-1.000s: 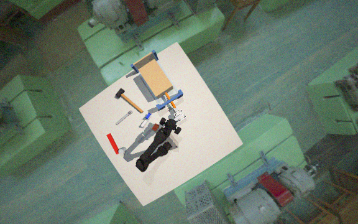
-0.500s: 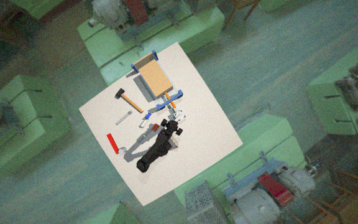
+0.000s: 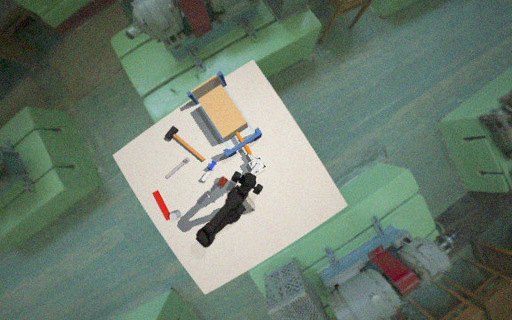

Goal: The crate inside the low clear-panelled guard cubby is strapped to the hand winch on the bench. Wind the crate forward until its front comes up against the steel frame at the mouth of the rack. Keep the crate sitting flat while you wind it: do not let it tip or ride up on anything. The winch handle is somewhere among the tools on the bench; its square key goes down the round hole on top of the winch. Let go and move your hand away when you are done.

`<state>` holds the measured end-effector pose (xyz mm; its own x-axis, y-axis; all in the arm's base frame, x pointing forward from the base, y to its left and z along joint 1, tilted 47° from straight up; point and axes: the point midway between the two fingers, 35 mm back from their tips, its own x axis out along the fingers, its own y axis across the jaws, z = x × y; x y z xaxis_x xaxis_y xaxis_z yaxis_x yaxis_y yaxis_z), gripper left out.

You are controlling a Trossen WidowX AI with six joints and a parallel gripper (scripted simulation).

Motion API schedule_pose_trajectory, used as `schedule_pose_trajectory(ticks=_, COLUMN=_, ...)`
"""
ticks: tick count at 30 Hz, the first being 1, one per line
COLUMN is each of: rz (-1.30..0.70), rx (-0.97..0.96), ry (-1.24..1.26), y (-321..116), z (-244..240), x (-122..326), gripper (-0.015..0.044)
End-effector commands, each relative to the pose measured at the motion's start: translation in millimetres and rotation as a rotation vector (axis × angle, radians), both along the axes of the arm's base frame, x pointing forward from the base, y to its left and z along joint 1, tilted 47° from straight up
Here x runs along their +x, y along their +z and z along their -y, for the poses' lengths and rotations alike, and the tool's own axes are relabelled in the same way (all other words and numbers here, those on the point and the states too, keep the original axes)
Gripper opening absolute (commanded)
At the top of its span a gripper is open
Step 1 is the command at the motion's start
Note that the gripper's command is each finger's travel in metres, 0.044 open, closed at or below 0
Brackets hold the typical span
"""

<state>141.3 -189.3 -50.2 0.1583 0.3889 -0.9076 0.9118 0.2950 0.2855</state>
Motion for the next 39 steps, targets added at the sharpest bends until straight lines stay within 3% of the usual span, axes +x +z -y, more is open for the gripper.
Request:
schedule_pose_trajectory(ticks=1, rz=-0.057, rx=-0.01, ry=-0.005, y=-7.7, z=4.5, x=-19.4, gripper=0.0)
schedule_pose_trajectory(ticks=39, rz=-0.059, rx=-0.013, ry=-0.005, y=-27.2, z=26.2, x=-49.0, gripper=0.0)
